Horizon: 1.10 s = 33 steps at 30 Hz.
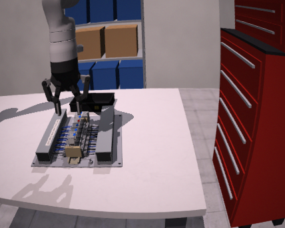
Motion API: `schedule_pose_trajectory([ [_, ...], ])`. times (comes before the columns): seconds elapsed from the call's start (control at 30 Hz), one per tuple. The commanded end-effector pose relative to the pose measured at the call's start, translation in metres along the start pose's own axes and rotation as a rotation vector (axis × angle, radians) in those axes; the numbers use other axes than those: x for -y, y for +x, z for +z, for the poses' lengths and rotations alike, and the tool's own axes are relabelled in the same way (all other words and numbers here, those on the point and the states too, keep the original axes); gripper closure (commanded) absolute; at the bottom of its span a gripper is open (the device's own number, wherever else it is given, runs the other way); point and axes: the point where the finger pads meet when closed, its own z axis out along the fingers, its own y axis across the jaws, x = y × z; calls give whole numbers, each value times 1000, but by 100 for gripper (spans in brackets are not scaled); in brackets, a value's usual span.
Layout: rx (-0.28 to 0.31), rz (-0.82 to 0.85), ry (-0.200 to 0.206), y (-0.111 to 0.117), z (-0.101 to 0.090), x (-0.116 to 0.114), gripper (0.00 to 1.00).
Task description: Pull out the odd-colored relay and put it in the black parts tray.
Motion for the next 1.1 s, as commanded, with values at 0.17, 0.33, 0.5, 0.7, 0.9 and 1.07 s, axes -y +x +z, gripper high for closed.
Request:
schedule_pose_trajectory([
  [0.17,2,0,-3,53,1,-1,39],
  [0.33,2,0,-3,64,2,-1,39],
  [0.5,2,0,-3,71,2,-1,39],
  [0.7,2,0,-3,71,2,-1,39],
  [0.9,2,0,-3,71,2,-1,39],
  [1.07,2,0,-3,71,2,-1,39],
])
